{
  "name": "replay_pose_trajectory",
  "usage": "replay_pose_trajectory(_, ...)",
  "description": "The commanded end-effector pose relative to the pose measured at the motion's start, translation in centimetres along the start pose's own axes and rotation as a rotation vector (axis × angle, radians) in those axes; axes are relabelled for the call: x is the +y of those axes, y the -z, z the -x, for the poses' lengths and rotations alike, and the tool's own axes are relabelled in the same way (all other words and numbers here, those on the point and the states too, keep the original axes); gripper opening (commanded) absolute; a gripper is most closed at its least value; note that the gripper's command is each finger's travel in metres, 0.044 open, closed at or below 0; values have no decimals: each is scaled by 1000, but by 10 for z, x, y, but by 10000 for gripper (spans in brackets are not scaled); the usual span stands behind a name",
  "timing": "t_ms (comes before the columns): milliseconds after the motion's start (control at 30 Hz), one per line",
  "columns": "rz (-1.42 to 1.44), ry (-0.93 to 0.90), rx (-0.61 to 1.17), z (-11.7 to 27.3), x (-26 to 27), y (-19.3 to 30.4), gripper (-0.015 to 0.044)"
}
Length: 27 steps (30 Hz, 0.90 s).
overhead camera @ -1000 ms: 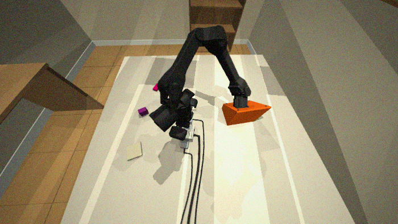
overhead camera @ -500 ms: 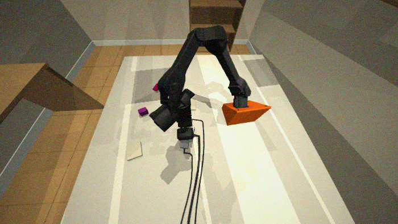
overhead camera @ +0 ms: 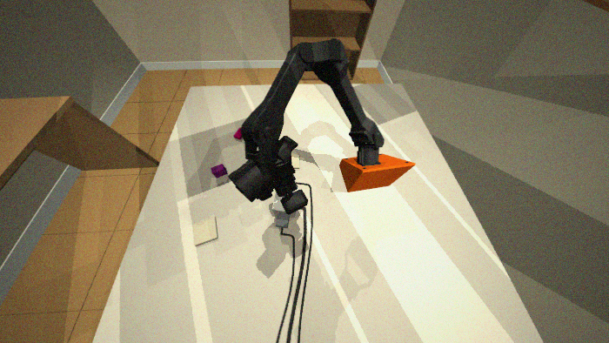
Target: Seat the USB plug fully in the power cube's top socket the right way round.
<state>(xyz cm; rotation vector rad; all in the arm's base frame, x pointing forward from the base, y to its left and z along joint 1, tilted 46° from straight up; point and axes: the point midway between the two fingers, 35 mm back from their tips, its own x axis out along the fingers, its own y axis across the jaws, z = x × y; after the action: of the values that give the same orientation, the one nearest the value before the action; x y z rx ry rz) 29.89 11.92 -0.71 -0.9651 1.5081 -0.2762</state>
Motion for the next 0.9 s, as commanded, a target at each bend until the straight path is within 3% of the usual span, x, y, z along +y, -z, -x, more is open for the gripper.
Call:
replay_pose_trajectory(0,112,-1,-2,0,0,0,0)
replay_pose_trajectory(867,793,0,-2,0,0,0,0)
